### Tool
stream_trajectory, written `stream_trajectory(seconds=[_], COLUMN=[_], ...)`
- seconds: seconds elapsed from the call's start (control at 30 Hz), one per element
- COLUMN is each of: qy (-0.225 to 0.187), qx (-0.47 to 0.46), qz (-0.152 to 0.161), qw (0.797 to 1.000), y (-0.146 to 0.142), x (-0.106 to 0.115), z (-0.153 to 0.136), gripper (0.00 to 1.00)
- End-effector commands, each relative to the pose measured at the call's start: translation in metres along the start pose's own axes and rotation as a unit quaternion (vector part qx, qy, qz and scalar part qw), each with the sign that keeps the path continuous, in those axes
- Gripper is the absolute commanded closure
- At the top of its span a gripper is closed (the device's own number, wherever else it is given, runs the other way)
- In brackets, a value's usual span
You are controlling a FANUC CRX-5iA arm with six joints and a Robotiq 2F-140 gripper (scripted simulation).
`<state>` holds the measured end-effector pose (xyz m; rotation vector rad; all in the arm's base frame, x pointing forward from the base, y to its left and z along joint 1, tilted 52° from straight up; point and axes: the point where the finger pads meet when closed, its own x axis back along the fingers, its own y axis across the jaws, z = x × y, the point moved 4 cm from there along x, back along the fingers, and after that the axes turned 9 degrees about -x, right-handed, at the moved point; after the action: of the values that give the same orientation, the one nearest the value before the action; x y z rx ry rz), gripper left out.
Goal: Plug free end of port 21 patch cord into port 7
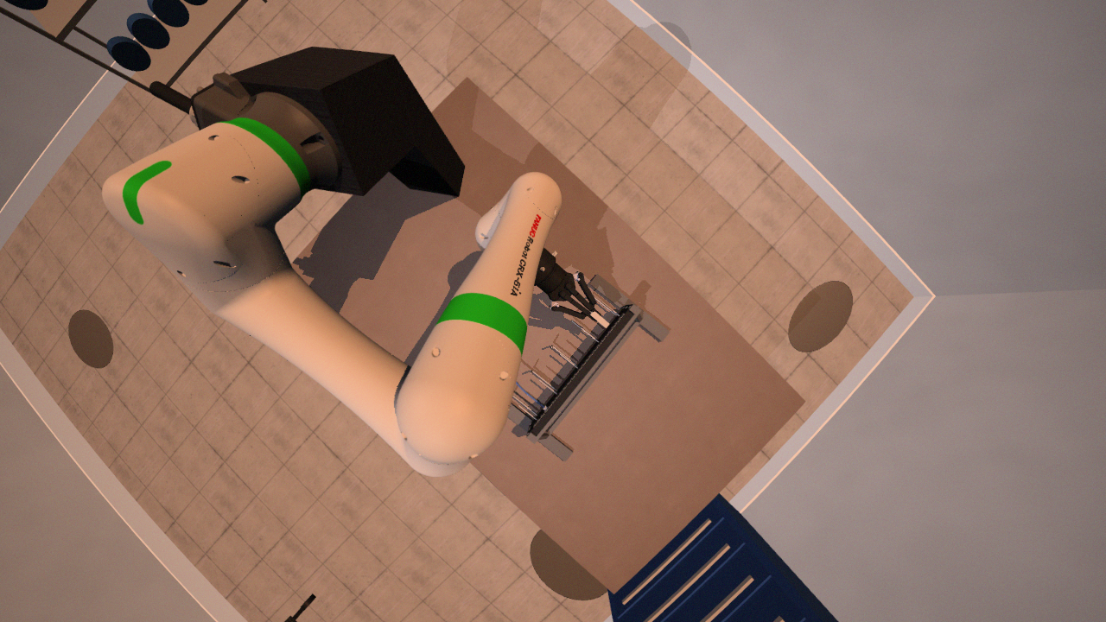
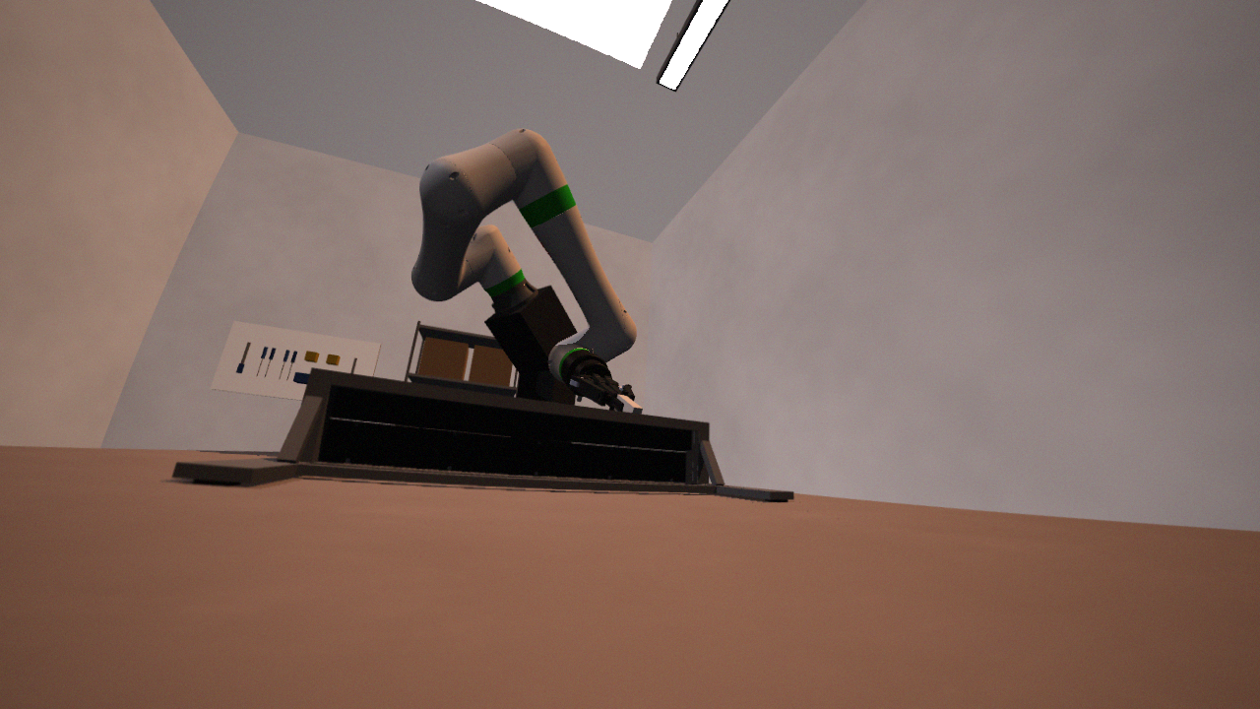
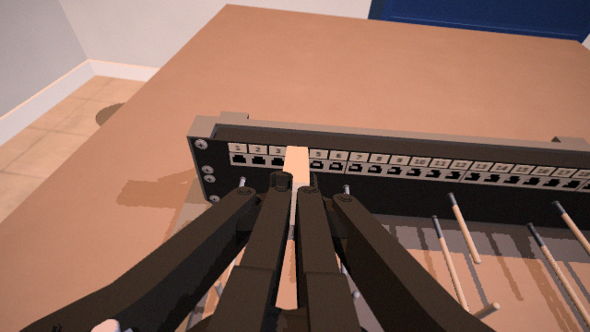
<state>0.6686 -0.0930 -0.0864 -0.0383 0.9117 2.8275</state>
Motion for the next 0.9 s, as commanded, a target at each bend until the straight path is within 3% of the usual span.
stream_trajectory(seconds=[0.0, 0.47, 0.63, 0.87], qy=[0.000, 0.000, 0.000, 0.000], qx=[0.000, 0.000, 0.000, 0.000], qz=[0.000, 0.000, 0.000, 0.000], qw=[1.000, 1.000, 1.000, 1.000], y=[0.000, 0.000, 0.000, 0.000], x=[0.000, 0.008, 0.036, 0.099], z=[0.000, 0.000, 0.000, 0.000], gripper=[1.00, 1.00, 1.00, 1.00])
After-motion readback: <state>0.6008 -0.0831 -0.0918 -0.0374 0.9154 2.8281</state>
